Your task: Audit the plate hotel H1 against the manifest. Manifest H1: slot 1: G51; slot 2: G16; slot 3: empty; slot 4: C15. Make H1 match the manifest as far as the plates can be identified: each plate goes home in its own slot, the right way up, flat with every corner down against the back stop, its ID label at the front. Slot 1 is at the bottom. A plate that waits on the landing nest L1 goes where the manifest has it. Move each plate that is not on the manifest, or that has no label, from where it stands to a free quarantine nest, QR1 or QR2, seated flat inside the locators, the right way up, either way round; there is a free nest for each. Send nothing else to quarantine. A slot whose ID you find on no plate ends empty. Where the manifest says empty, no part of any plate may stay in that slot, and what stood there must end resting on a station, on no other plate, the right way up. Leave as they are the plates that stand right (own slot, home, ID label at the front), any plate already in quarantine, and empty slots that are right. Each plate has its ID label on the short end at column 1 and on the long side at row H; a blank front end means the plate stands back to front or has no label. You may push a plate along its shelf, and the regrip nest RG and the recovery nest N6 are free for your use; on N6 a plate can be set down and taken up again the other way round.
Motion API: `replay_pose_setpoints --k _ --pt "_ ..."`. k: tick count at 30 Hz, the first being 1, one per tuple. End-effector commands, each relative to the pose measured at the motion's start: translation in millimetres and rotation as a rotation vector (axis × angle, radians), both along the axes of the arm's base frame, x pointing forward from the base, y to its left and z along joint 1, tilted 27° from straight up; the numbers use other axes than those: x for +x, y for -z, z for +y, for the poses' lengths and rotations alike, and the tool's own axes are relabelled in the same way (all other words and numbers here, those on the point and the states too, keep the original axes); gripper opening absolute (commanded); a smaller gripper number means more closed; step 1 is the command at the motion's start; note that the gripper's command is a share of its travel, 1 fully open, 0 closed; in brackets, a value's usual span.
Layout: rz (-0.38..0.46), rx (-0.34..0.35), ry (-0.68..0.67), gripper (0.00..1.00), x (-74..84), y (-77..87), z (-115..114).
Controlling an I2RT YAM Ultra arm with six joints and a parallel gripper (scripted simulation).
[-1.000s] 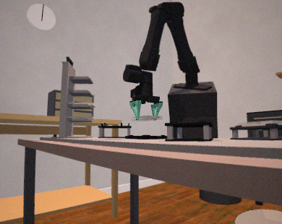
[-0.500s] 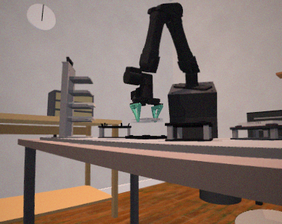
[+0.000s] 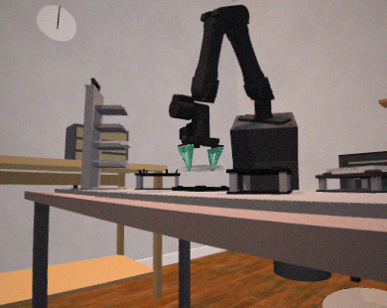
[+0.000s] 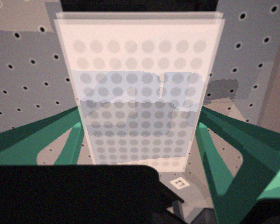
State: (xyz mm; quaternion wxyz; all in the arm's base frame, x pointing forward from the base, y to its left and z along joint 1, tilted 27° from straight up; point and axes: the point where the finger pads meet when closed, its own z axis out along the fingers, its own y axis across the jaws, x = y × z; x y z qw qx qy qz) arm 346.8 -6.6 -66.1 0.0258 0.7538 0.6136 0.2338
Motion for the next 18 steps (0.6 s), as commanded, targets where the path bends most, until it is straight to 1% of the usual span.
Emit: replay_pose_setpoints --k 1,18 --pt "-0.010 -0.012 0.008 0.86 3.3 -1.3 -3.0" --pt "-0.010 -0.012 0.008 0.86 7.3 7.6 -0.7"
